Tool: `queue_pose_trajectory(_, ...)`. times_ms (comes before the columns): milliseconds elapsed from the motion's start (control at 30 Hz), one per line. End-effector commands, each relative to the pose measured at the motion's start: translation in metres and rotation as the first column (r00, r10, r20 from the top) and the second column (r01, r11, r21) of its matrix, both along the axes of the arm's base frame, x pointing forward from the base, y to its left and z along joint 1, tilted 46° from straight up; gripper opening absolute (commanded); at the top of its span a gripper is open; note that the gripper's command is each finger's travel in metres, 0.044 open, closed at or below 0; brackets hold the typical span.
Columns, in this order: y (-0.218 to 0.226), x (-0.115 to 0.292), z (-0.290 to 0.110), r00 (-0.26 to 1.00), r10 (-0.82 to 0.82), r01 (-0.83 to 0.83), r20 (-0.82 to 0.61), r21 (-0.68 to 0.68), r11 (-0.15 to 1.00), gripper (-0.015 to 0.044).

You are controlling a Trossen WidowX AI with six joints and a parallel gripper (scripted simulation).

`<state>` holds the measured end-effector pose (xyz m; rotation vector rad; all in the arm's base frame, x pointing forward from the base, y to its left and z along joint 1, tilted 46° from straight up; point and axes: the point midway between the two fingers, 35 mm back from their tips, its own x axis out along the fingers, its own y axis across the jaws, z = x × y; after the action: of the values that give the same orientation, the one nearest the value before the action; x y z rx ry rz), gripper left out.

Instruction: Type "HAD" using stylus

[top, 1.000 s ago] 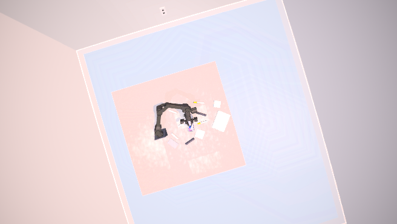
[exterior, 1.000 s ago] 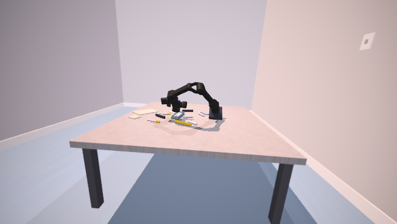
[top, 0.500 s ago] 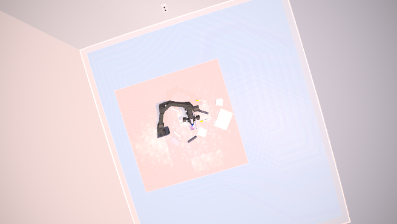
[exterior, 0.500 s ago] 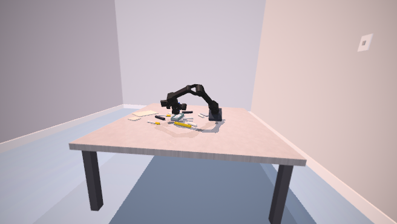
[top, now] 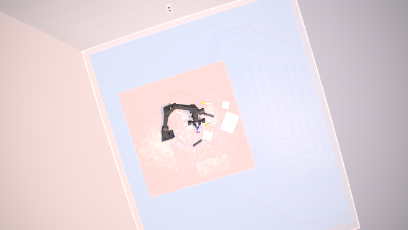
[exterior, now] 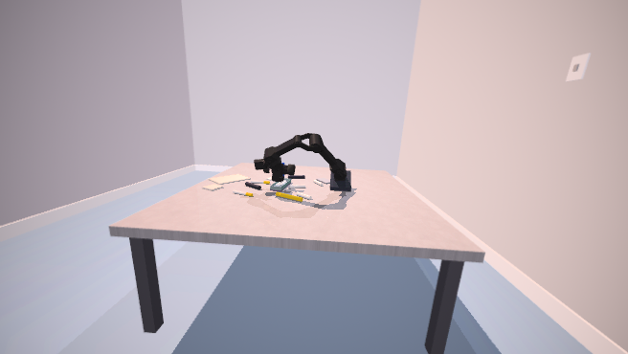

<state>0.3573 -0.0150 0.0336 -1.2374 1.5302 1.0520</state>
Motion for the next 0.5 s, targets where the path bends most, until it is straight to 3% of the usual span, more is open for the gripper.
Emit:
queue_pose_trajectory(0, 0.0022, 0.0003, -0.0015, 1.000, -0.003, 0.003, 0.002, 0.004, 1.000, 0.0081)
queue_pose_trajectory(467, 0.0063, 0.0005, -0.0054, 1.000, -0.003, 0.003, 0.002, 0.004, 1.000, 0.0081)
